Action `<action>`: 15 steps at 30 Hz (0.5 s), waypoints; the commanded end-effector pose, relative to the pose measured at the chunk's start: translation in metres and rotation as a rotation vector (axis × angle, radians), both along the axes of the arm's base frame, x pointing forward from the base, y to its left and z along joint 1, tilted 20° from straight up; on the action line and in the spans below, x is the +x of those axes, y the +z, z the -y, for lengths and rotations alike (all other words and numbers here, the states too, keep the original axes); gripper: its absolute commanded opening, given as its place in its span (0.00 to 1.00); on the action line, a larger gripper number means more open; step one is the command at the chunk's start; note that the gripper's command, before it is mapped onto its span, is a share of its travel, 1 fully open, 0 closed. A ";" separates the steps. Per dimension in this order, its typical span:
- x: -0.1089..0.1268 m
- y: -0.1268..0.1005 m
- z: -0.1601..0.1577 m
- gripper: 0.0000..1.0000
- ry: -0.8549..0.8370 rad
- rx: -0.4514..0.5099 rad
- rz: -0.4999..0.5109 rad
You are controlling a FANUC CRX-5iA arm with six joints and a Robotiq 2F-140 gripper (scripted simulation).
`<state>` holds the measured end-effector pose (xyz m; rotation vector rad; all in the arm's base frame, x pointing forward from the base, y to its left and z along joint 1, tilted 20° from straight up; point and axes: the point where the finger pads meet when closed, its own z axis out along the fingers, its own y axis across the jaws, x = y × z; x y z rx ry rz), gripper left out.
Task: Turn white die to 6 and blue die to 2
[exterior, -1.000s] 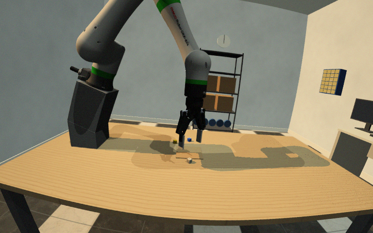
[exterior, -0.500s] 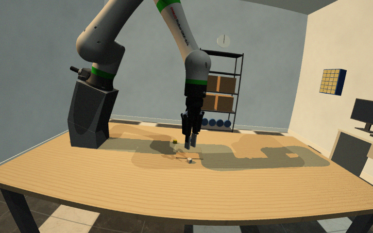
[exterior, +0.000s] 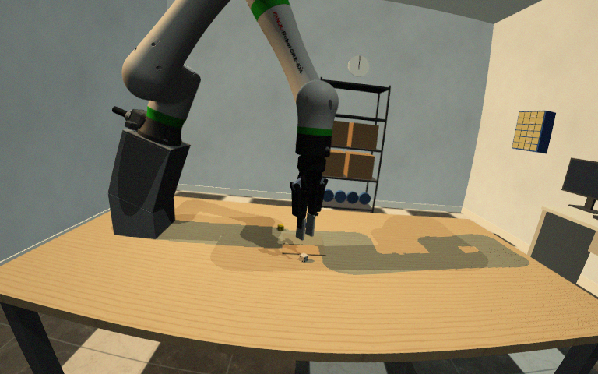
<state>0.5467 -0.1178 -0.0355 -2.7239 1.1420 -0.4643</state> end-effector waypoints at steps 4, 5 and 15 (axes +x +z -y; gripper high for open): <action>0.000 0.000 0.000 0.21 0.000 0.000 0.000; 0.000 0.000 0.000 0.21 0.000 0.000 0.000; 0.002 -0.005 0.000 0.21 -0.001 -0.001 0.000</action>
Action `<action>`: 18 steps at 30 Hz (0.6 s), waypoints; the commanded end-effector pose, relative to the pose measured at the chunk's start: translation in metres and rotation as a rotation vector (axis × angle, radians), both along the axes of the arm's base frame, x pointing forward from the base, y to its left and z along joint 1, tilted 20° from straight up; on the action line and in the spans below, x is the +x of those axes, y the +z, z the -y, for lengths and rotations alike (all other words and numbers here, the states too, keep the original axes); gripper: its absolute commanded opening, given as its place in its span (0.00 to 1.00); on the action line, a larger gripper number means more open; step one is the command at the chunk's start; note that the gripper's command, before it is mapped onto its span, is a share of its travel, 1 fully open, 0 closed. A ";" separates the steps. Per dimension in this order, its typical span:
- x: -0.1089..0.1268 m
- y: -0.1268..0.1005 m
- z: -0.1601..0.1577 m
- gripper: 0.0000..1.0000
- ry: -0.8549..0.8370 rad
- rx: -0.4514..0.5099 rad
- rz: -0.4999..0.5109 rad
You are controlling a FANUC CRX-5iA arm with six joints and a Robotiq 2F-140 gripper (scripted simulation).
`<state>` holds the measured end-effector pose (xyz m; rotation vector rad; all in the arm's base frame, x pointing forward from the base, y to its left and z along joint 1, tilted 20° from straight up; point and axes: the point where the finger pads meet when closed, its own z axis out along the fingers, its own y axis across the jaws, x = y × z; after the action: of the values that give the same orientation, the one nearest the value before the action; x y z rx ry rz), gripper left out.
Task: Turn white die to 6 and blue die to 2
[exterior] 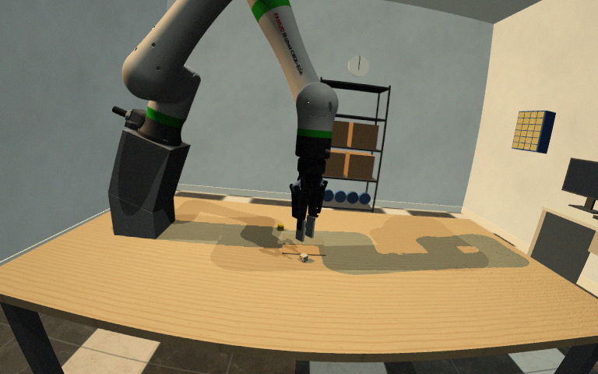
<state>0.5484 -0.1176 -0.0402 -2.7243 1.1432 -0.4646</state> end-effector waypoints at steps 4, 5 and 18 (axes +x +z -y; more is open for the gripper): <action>0.001 -0.003 0.000 0.21 0.000 0.000 0.000; 0.002 -0.004 0.000 0.21 0.000 0.000 0.000; 0.007 -0.020 -0.001 0.21 0.000 0.000 0.000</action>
<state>0.5555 -0.1166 -0.0598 -2.7242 1.1432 -0.4649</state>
